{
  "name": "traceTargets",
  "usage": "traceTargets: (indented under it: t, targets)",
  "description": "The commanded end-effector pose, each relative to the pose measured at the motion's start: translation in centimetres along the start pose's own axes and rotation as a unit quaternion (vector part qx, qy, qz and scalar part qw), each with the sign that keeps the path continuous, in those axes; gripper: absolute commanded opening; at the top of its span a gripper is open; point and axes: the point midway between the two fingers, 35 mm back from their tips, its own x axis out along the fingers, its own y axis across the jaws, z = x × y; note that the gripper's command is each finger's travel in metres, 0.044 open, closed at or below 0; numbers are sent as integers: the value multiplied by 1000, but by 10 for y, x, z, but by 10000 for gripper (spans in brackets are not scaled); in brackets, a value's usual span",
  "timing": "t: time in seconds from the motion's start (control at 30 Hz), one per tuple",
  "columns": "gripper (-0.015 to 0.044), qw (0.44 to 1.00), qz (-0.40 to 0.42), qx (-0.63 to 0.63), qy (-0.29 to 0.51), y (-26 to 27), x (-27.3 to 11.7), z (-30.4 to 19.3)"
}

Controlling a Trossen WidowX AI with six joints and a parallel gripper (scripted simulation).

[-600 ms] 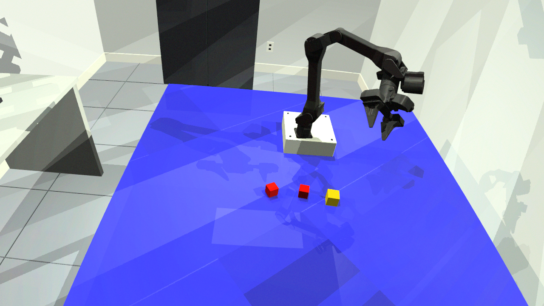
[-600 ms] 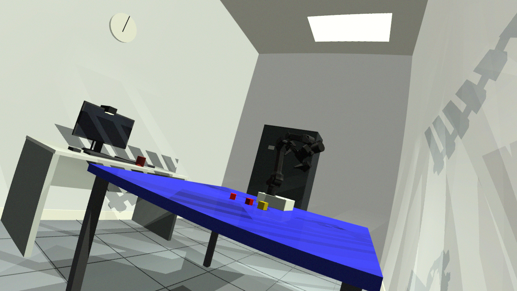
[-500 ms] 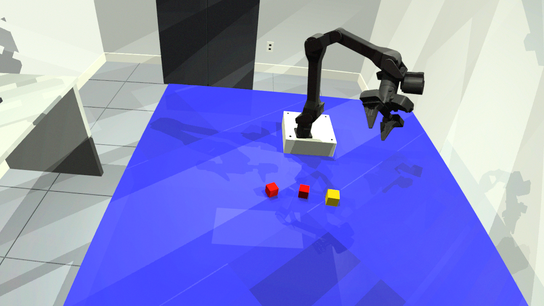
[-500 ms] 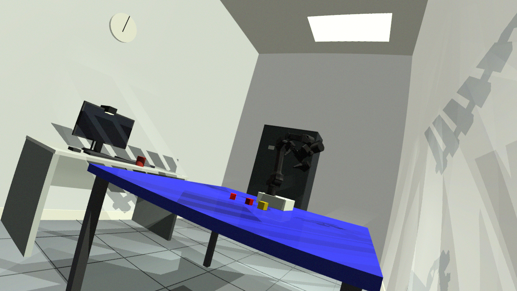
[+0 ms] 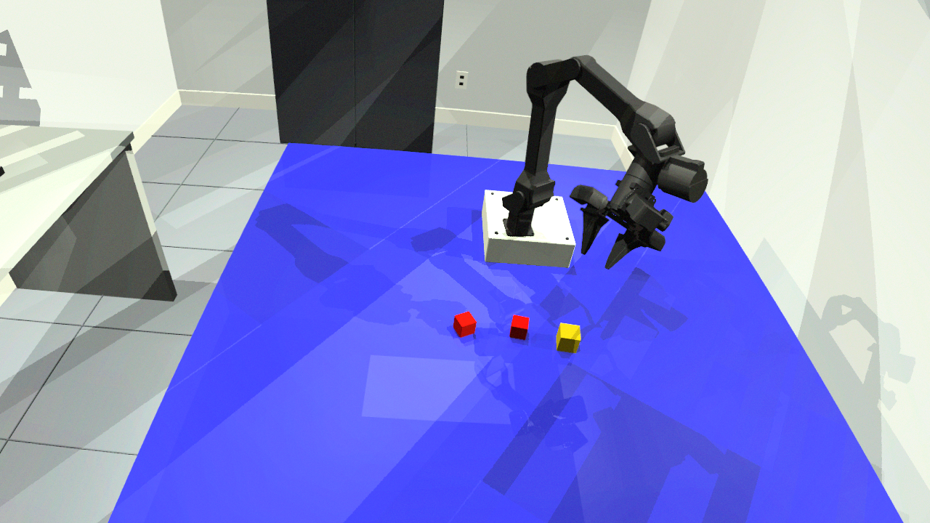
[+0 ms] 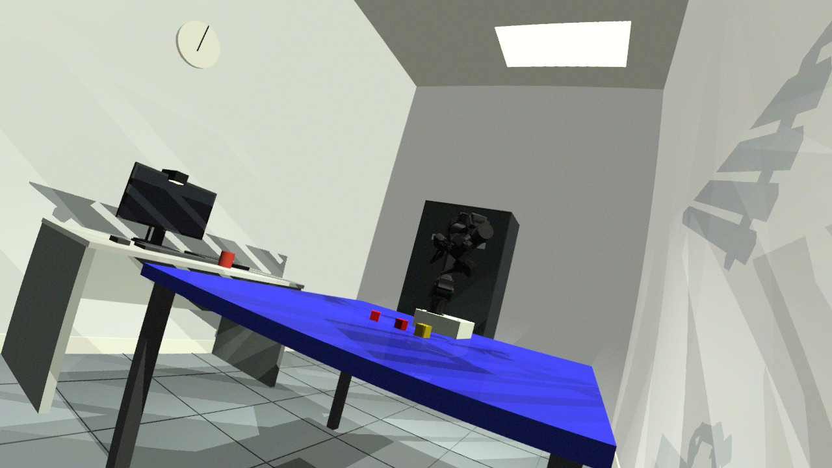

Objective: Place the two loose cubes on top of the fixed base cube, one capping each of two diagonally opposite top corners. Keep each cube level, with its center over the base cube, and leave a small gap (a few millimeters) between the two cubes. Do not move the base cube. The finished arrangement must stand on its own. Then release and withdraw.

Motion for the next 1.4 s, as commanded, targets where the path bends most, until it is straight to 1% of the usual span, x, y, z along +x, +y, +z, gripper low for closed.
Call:
traceTargets:
  t: [0.0, 0.4, 0.6, 0.8, 1.17, 1.37]
  targets:
    - [265, 998, 3, 39, 41, -10, 20, -5]
    - [265, 965, 18, 197, 171, -57, 80, -31]
    - [265, 932, 27, 282, 227, -81, 104, -49]
    - [265, 887, 38, 369, 274, -104, 125, -70]
    - [265, 779, 61, 526, 336, -145, 152, -110]
    - [265, 771, 63, 535, 339, -144, 159, -116]
